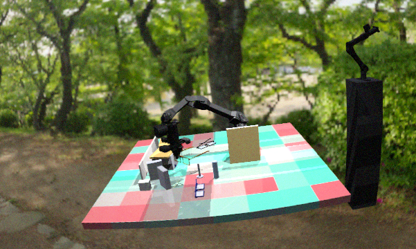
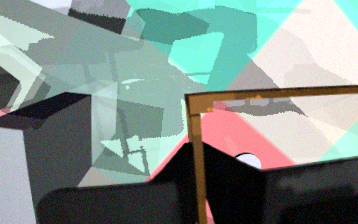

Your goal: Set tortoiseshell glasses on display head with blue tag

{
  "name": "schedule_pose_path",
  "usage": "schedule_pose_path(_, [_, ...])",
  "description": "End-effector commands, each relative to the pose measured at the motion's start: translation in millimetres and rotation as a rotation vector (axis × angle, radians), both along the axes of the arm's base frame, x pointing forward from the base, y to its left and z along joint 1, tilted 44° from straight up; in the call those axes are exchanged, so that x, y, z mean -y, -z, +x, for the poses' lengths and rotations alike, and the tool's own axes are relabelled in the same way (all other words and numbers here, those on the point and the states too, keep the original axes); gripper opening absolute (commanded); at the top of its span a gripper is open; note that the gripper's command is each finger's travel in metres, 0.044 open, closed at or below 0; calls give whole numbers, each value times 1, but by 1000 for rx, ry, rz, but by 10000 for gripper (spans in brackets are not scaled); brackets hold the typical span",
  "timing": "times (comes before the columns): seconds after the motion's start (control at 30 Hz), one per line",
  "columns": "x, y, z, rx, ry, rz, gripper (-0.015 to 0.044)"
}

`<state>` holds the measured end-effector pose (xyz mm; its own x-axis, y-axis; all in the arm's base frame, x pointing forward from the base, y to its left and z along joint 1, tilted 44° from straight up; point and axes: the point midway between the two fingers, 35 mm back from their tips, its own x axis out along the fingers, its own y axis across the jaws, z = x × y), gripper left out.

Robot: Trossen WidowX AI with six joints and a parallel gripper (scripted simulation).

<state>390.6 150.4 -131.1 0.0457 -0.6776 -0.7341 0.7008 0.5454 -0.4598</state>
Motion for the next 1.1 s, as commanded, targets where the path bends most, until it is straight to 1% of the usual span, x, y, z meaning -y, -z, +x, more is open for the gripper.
schedule_pose_path(0.0, [-2, -5, 1, -1, 2, 7, 0])
schedule_pose_path(0.53, [8, -78, 11, -144, -241, 54, 0])
schedule_pose_path(1.07, [28, -151, 5, -277, -517, 75, 0])
